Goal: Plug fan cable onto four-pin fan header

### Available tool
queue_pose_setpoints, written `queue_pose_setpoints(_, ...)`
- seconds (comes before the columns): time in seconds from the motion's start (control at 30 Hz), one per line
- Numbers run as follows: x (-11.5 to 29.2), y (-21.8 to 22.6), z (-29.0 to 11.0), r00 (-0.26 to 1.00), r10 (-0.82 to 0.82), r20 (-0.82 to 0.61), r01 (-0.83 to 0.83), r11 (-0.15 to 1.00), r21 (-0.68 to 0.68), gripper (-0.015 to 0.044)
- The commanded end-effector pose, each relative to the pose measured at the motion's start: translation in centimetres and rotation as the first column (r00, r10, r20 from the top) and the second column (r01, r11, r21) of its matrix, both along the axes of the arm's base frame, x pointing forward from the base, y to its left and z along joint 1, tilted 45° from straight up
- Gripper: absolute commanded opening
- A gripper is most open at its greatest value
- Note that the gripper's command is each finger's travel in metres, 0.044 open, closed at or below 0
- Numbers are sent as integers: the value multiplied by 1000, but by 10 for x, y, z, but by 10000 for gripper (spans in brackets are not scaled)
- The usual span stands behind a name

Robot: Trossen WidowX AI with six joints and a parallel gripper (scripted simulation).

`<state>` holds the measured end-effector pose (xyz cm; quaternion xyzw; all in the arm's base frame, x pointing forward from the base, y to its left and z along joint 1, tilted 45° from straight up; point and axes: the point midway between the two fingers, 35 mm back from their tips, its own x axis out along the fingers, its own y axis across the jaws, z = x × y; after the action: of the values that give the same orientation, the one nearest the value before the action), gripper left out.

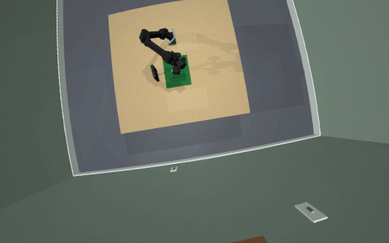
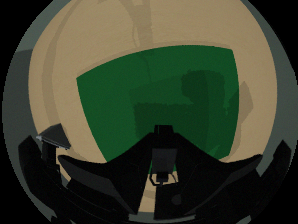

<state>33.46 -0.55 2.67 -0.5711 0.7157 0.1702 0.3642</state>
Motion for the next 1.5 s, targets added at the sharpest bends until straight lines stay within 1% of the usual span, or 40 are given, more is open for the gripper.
queue_pose_setpoints(0.0,-1,-5,3,990,95,-99,-95,995,12,0)
queue_pose_setpoints(0.3,-2,-11,9,900,313,-302,-303,949,82,0)
queue_pose_setpoints(0.63,-3,-18,15,699,525,-485,-492,846,207,0)
queue_pose_setpoints(0.87,-3,-22,19,507,642,-576,-586,746,316,0)
queue_pose_setpoints(1.07,-4,-26,23,319,714,-624,-636,649,418,0)
queue_pose_setpoints(1.27,-5,-30,27,116,757,-642,-656,544,523,0)
queue_pose_setpoints(1.47,-6,-34,31,-90,771,-631,-645,437,627,0)
